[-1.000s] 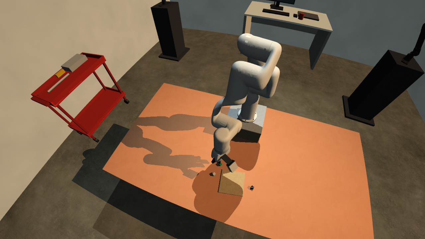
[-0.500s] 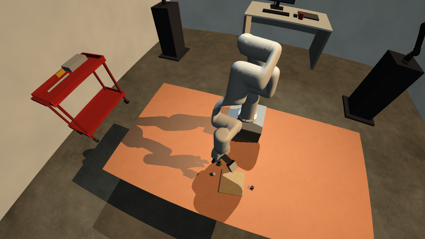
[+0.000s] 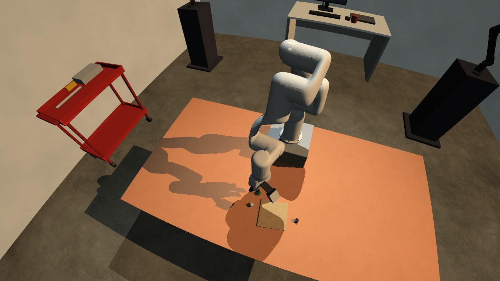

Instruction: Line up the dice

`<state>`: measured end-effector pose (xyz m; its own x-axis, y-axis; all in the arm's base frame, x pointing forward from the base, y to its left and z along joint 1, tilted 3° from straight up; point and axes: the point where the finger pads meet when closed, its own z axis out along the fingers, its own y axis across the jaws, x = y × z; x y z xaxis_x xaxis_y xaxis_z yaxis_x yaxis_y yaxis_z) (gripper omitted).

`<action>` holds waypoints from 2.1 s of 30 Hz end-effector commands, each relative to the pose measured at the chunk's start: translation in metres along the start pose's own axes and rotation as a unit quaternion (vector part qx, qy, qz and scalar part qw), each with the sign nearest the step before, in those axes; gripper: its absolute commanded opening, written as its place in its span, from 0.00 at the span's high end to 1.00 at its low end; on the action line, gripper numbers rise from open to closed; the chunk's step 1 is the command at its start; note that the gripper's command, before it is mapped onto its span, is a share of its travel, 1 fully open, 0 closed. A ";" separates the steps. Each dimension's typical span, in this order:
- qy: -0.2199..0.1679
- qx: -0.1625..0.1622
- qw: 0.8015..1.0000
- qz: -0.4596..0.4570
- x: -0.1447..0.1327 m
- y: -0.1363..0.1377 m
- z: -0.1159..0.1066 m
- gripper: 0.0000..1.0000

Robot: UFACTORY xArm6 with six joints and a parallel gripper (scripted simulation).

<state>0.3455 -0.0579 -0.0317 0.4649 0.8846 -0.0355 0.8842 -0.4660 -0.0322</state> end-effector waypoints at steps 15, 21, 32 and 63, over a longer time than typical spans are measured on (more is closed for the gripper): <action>0.001 -0.001 1.000 0.000 0.000 0.001 0.016 0.69; 0.001 -0.001 1.000 0.000 0.000 0.002 0.026 0.69; 0.001 -0.001 1.000 0.000 0.000 0.002 0.039 0.69; 0.001 -0.001 1.000 0.000 0.000 0.002 0.050 0.69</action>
<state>0.3434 -0.0595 -0.0822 0.4648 0.8847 -0.0349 0.8843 -0.4658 -0.0326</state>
